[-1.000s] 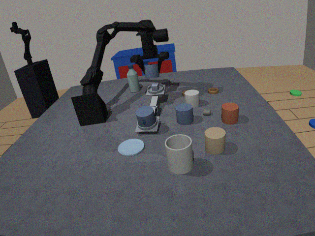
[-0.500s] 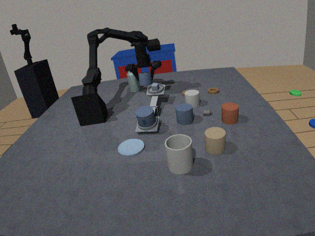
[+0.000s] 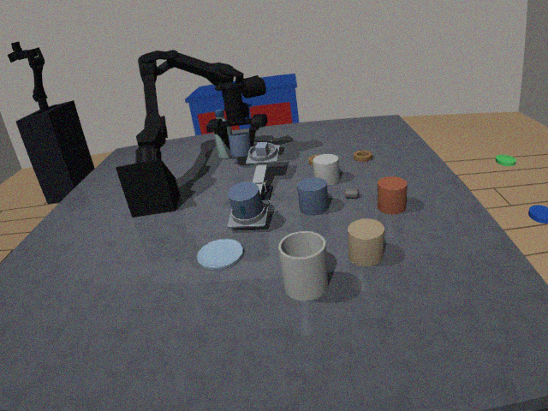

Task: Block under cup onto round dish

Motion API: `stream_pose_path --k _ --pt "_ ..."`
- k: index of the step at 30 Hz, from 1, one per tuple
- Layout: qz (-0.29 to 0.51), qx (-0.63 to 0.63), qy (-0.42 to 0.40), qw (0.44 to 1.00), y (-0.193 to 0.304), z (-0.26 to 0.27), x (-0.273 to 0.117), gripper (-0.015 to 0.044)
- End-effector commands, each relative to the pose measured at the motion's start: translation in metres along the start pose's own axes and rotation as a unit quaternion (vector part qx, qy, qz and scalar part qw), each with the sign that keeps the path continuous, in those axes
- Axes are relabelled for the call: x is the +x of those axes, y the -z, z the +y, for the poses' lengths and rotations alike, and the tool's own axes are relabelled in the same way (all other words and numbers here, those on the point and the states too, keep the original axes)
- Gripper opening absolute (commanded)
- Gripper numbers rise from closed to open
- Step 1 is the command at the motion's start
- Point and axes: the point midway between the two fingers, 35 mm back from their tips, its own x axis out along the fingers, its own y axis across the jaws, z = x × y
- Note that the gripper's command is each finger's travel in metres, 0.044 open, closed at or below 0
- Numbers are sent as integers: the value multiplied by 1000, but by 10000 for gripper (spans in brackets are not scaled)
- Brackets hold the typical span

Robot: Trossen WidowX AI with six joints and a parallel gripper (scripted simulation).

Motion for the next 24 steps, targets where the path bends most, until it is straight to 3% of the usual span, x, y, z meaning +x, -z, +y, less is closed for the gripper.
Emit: stream_pose_path --k 1,20,24 --pt "1 2 1 1000 1 1 17 0" --pt "1 2 1 1000 1 1 40 0" --pt "-1 1 -2 1000 0 2 35 105"
